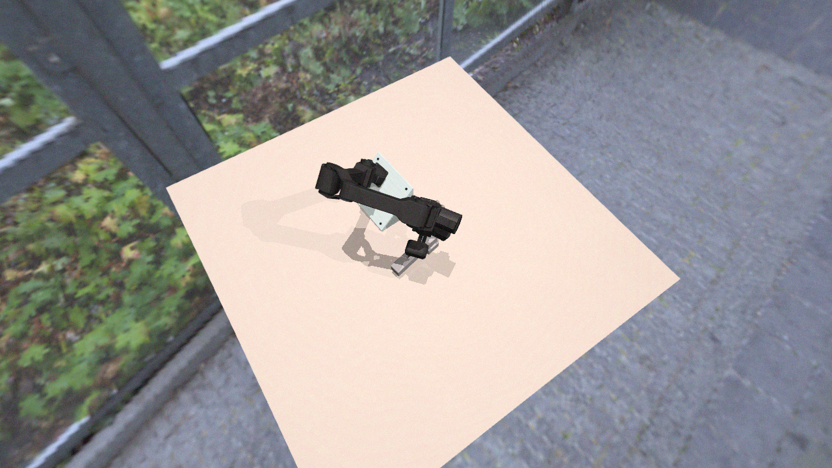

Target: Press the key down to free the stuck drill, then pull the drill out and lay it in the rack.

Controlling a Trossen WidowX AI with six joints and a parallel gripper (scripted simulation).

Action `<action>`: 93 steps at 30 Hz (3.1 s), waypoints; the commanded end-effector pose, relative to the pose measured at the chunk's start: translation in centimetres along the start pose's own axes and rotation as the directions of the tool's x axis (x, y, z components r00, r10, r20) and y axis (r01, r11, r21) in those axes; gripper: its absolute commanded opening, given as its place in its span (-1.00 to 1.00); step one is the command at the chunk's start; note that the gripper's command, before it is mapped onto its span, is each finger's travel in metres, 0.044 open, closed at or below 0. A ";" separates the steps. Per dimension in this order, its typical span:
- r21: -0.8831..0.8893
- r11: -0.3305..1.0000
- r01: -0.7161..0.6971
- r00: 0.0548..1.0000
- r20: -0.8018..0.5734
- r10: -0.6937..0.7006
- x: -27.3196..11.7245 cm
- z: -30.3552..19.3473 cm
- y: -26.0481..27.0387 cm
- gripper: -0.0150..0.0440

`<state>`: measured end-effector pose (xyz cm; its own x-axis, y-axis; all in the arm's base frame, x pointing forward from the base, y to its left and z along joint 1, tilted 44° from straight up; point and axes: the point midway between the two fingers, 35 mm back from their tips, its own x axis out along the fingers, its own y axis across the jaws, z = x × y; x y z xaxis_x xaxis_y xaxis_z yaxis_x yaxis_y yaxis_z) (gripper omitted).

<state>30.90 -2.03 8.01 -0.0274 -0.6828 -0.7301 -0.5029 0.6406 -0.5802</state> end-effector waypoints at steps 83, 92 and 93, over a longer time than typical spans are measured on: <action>-0.875 0.484 -0.015 1.000 -0.010 0.012 10.8 3.1 9.6 -0.47; -0.879 0.477 -0.013 1.000 -0.011 0.007 10.9 3.3 9.9 -0.49; -0.879 0.477 -0.013 1.000 -0.011 0.007 10.9 3.3 10.0 -0.49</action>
<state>28.47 -2.19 -6.68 -0.0435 -0.6813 -0.7307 -0.9987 0.0096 0.0505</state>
